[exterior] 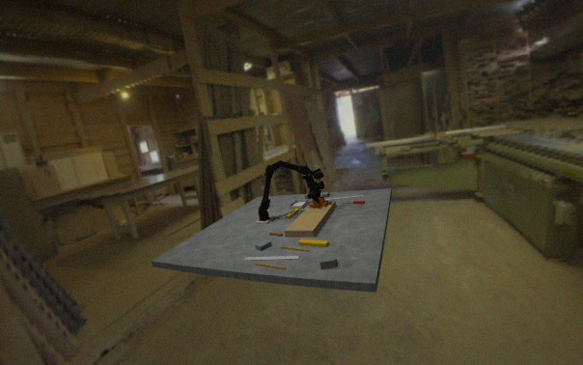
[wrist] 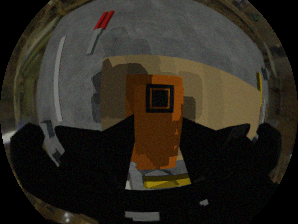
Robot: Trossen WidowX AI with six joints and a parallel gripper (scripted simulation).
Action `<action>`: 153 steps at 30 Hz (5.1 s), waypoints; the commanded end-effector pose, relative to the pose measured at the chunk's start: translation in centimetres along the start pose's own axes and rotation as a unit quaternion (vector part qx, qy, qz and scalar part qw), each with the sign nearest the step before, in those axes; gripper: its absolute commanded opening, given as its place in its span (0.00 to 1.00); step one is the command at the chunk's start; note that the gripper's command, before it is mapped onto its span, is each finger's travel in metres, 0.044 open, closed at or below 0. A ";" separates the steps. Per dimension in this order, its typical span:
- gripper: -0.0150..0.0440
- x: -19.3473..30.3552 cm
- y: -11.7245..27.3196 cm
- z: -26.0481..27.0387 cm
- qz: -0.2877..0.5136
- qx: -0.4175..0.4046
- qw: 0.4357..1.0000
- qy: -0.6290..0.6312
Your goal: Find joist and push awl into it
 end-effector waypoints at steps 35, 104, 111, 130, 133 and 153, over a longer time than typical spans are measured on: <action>0.25 -1.9 0.0 -7.8 -0.002 0.007 1.000 -0.001; 0.25 -5.3 0.3 -21.3 -0.003 0.012 1.000 0.000; 0.25 -5.6 0.3 -22.7 -0.003 0.013 1.000 0.001; 0.25 -6.5 0.4 -26.4 -0.004 0.014 1.000 0.001; 0.25 -6.7 0.5 -27.0 -0.004 0.015 1.000 0.001; 0.25 -7.7 0.6 -30.9 -0.004 0.016 1.000 0.002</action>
Point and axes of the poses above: the point midway between the two fingers, 35 mm back from their tips, its own y axis back along the fingers, its own z axis across the jaws, x = y × z, the point moved 6 cm from there along y, back along the fingers, and after that the axes turned 14 degrees about -y, right-handed, at the moved point
